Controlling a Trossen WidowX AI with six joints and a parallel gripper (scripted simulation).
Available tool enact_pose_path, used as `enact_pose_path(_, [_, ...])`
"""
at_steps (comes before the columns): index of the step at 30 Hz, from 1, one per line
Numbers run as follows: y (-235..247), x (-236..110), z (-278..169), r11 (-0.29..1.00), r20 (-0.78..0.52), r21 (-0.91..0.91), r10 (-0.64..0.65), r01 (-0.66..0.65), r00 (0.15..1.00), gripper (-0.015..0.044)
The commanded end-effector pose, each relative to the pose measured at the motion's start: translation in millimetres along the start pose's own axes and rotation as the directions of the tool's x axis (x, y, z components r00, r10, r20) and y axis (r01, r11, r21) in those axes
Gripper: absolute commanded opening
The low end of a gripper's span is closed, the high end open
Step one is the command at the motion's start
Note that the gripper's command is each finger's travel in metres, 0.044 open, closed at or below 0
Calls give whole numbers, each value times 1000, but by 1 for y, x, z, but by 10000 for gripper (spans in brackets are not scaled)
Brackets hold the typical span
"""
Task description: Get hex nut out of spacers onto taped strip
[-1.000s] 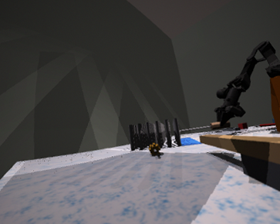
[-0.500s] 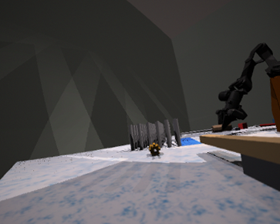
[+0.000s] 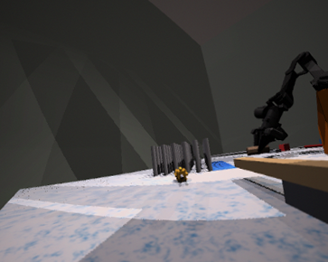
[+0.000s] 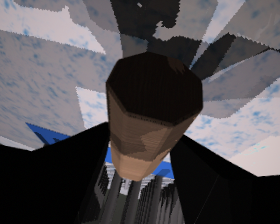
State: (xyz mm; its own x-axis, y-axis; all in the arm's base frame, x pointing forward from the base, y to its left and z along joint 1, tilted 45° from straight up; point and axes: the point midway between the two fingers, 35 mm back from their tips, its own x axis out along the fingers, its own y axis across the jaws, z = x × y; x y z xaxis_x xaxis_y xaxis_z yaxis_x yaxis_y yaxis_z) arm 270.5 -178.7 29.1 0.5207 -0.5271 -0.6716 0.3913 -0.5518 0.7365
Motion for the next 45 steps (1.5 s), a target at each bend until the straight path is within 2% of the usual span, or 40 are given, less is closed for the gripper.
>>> enact_pose_path(1, [0, 2, -3, 1000, -3, 0, -1, 1, 1000, 0])
enact_pose_path(45, [1, 17, -24, 1000, -4, 2, 0, 0, 1000, 0])
